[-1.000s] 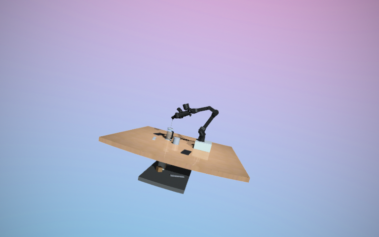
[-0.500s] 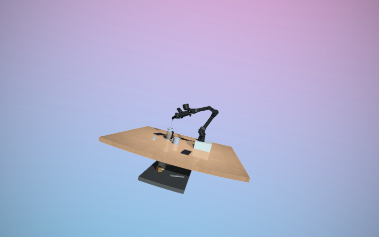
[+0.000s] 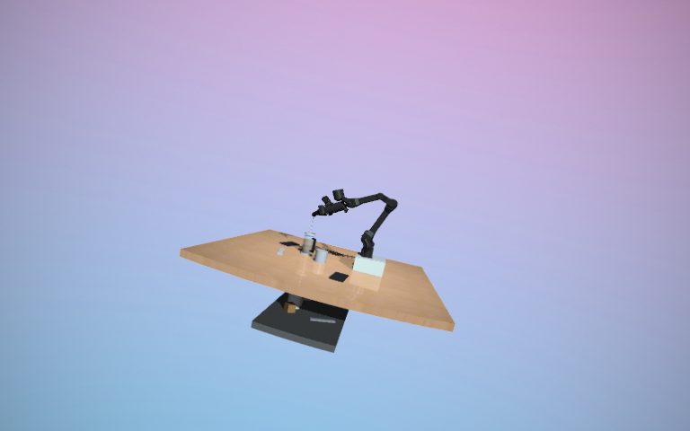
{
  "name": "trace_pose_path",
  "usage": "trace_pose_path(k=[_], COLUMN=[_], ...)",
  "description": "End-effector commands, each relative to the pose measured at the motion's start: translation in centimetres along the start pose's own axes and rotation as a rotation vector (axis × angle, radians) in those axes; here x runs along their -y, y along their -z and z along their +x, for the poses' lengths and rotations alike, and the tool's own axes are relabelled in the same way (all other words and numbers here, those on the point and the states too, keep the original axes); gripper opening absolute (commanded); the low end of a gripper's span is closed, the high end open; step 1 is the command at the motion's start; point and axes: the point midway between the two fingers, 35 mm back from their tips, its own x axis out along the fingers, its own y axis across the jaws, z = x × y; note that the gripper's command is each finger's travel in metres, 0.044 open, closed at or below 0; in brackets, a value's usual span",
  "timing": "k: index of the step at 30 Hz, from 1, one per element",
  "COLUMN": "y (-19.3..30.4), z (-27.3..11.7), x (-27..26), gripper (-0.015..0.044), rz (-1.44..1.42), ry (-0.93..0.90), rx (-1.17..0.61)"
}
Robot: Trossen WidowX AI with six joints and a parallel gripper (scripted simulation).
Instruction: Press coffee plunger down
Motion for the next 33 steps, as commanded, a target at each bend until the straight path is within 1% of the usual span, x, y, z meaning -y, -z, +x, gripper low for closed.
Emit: trace_pose_path(k=[1,33], y=[1.2,5.5], z=[0.8,4.1], x=[0.0,0.0], gripper=[0.0119,0.0119], rz=[-0.003,-0.002], ry=[0.0,-0.001], rx=[-0.025,-0.025])
